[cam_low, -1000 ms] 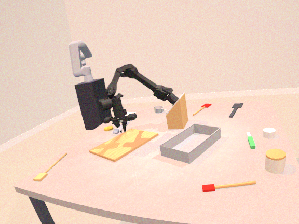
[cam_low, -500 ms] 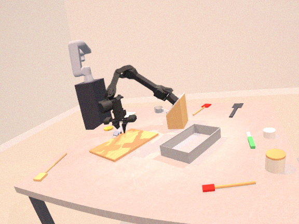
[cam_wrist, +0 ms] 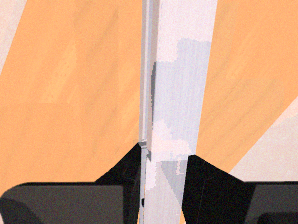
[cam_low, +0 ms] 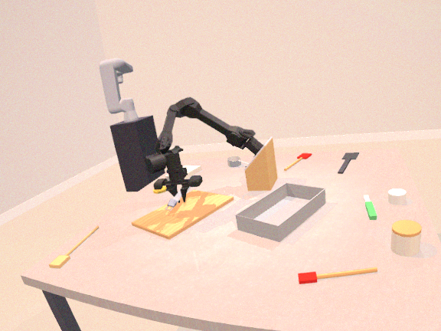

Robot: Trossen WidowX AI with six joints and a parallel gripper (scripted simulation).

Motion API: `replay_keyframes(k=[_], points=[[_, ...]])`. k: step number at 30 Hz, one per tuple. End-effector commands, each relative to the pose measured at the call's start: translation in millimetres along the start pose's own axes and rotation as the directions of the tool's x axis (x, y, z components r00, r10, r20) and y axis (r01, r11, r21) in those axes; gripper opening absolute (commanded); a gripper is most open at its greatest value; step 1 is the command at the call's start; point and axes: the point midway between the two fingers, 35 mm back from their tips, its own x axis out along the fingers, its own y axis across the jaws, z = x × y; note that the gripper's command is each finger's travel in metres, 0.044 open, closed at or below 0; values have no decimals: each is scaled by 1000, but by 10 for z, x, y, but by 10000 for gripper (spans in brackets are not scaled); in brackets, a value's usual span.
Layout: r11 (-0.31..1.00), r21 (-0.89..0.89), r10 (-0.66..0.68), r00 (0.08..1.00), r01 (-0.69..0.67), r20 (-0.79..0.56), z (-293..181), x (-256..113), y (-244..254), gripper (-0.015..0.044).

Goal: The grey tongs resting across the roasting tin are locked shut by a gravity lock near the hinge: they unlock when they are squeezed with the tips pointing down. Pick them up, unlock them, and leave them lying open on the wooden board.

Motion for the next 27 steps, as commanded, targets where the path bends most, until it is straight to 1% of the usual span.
replay_keyframes(k=[1, 6, 27], points=[[1000, -7, -4, 1000, 4, -2, -5, 57, -18, -150], [1000, -7, -4, 1000, 4, -2, -3, 81, -17, -150], [1000, -1, -1, 1000, 1, 3, 9, 75, -3, 401]])
